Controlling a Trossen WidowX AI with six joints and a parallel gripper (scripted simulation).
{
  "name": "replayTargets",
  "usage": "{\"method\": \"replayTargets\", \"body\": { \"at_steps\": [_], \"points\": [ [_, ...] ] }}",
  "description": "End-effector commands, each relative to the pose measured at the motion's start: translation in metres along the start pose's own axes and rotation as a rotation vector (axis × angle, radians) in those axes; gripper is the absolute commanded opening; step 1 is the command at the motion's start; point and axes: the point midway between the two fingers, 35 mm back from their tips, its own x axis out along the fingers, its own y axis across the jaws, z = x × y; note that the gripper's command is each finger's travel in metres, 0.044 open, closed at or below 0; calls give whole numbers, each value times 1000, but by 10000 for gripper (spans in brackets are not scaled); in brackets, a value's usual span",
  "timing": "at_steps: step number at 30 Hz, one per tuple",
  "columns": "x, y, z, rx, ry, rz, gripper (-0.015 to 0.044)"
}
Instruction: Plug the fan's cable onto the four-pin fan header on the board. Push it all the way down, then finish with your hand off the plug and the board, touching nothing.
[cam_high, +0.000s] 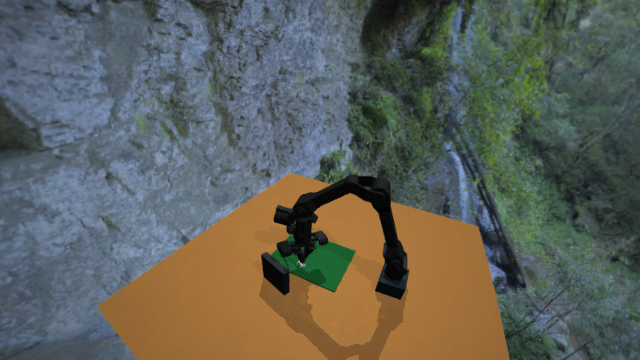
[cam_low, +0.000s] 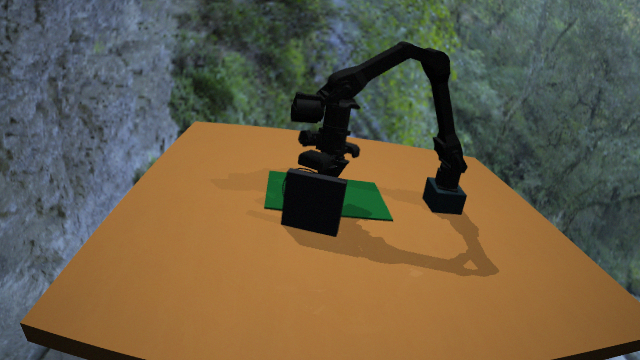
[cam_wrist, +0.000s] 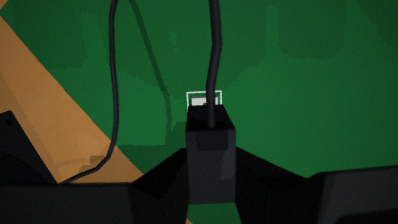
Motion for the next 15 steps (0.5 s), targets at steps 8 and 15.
{"method": "replayTargets", "body": {
  "at_steps": [8,15],
  "points": [
    [-1,-1,0,-11,-6,0,0],
    [1,-1,0,-11,-6,0,0]
  ]
}}
